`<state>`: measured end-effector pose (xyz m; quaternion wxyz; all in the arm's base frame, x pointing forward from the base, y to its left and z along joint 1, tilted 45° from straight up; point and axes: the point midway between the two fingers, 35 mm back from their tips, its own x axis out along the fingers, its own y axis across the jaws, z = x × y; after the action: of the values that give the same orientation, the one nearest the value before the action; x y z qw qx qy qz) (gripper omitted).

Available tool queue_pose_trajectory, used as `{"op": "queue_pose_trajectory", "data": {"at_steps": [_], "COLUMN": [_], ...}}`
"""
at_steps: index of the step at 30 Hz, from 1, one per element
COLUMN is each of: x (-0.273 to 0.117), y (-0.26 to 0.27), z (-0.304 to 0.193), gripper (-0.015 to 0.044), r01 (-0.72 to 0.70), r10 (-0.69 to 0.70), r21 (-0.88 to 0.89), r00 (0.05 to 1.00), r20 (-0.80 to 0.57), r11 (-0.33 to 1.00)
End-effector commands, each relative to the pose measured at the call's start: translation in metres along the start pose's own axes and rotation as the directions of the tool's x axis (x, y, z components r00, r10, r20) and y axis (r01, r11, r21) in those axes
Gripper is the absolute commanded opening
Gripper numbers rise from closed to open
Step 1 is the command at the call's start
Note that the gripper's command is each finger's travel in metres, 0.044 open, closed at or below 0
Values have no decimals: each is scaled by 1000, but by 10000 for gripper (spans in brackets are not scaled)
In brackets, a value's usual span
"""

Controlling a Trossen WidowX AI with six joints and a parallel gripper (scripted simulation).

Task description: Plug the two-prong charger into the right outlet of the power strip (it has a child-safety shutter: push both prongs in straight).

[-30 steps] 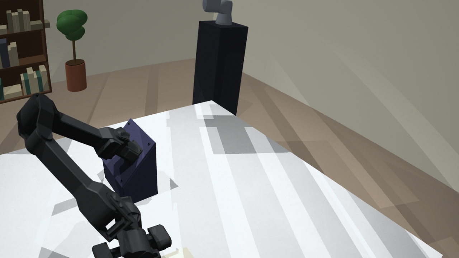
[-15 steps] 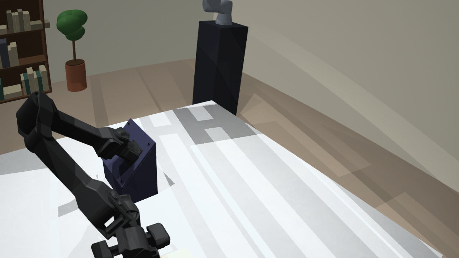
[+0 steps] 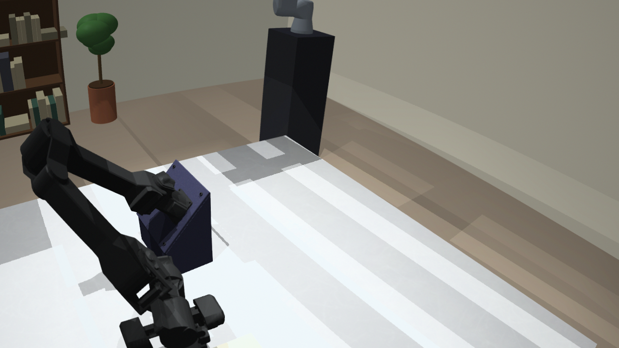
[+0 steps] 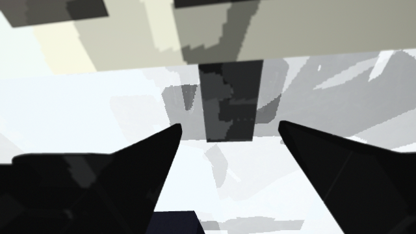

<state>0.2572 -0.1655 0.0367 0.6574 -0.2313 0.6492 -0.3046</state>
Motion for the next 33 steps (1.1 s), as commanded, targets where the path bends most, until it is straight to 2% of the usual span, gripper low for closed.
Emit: {"op": "queue_pose_trajectory", "data": {"at_steps": [1,29,31,33], "x": [0,3,-2,-14], "y": [1,1,0,0], "z": [-6,-38,-33,-29], "gripper": [440,440,440,440], "r01": [-3,-3,-2,-9], "r10": [3,3,2,9], "r21": [-6,-7,-1,0], "r00": [1000,1000,1000,993], "r20": [0,-1,30,120], "r11": [1000,1000,1000,1000]}}
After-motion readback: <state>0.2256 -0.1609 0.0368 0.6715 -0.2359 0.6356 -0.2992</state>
